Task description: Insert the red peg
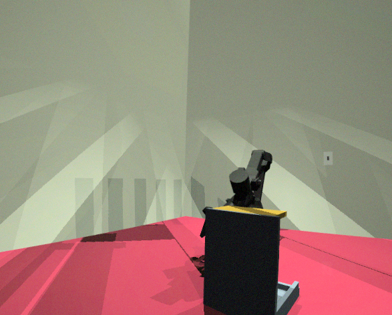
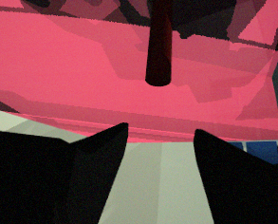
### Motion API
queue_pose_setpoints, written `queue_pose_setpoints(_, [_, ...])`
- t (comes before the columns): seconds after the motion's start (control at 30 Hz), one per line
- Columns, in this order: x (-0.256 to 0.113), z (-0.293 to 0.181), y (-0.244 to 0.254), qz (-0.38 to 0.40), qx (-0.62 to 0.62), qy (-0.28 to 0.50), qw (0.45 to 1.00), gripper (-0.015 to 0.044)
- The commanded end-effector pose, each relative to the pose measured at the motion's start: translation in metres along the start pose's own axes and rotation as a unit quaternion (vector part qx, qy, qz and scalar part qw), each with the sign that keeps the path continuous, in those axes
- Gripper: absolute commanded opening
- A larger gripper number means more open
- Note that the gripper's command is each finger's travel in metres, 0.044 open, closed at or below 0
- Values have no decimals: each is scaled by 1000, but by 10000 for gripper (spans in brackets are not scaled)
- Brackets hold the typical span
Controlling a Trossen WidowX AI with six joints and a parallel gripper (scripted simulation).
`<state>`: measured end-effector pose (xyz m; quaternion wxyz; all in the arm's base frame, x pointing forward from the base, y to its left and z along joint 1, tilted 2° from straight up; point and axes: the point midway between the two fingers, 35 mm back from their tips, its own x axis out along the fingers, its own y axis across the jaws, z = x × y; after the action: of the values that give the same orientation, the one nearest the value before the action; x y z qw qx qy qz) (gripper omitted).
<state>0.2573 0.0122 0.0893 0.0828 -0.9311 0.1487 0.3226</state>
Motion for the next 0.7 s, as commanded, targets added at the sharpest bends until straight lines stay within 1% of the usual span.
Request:
queue_pose_setpoints(0.0, [6, 8, 1, 5, -2, -5, 1000, 220])
queue_pose_setpoints(0.67, [26, 35, 3, 5, -2, -5, 1000, 220])
